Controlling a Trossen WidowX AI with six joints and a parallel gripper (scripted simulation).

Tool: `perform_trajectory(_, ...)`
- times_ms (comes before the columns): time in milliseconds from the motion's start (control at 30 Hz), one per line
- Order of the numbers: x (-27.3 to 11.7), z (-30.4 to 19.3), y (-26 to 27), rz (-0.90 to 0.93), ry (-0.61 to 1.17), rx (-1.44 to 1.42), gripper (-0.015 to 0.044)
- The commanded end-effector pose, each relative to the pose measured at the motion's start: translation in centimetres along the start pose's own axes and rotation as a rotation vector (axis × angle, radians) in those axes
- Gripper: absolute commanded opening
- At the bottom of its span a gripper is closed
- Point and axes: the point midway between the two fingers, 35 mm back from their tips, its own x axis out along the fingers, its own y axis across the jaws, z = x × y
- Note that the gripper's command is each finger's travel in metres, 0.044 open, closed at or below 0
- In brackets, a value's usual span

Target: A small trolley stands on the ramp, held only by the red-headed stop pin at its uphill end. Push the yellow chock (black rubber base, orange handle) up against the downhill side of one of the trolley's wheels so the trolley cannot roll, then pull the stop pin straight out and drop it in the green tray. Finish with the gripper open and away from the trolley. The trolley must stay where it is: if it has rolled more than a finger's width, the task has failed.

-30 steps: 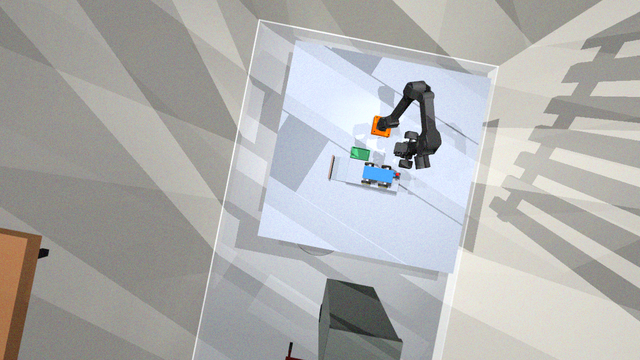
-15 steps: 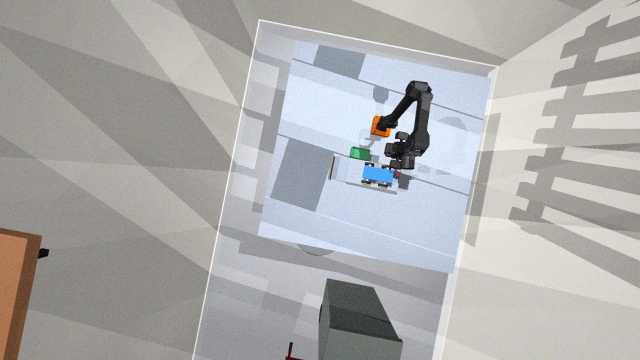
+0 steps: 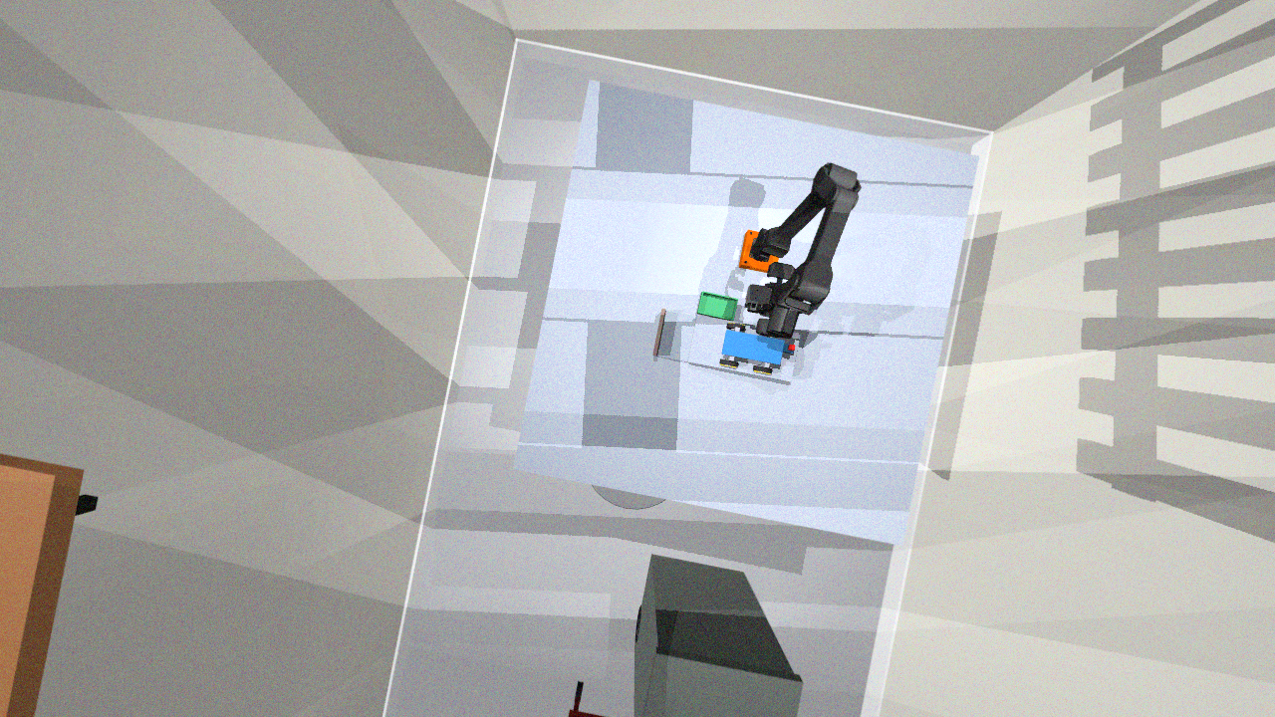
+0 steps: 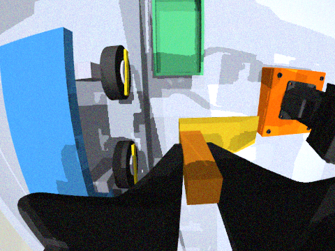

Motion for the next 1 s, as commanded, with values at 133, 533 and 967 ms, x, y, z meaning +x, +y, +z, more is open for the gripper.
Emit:
perform_trajectory(133, 0.3, 3.0, 0.7, -0.005, -0.006, -0.003, 0.0)
perform_trajectory(533, 0.6, 7.7, 1.7, -0.004, -0.011, -0.003, 0.0)
perform_trajectory(967, 0.9, 12.9, 2.9, -0.003, -0.016, -0.003, 0.0)
